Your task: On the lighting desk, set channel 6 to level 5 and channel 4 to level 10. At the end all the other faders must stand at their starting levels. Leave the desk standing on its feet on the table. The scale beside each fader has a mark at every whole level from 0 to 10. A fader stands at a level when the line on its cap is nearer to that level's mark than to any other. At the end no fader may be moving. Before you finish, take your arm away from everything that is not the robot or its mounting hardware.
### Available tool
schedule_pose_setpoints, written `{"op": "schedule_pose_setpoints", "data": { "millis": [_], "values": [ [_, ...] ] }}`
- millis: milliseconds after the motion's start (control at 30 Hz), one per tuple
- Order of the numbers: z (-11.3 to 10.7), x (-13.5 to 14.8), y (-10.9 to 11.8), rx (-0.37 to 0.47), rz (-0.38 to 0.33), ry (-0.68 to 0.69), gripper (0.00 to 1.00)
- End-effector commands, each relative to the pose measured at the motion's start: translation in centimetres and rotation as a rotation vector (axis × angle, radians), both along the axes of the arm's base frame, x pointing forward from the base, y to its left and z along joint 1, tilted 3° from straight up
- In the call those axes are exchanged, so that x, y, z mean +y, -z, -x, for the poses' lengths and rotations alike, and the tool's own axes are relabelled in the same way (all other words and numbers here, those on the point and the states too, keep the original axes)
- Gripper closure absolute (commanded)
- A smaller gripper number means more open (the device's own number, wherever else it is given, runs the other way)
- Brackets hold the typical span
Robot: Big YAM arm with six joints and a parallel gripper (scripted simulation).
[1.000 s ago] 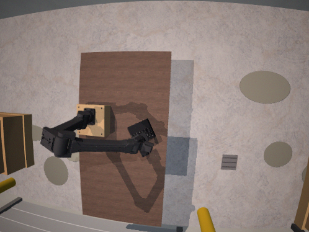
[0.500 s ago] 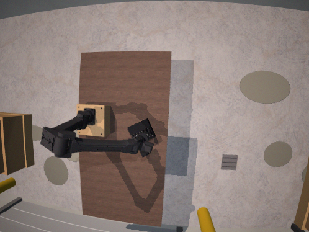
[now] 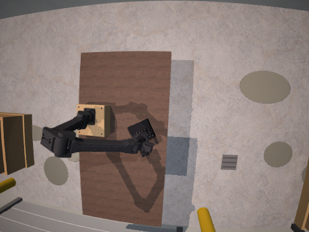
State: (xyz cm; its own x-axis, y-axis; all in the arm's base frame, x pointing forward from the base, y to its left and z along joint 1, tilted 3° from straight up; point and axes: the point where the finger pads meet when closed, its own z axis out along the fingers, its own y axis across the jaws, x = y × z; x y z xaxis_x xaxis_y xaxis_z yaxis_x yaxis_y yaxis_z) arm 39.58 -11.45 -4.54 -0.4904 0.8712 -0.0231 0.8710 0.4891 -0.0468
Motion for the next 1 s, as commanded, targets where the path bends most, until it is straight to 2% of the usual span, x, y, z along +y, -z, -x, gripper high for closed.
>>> {"op": "schedule_pose_setpoints", "data": {
  "millis": [0,967],
  "values": [
    [-0.5,0.3,-0.3,-0.022,0.010,0.003,1.00],
    [0.1,1.5,-0.7,-0.024,0.006,0.001,1.00]
  ]
}}
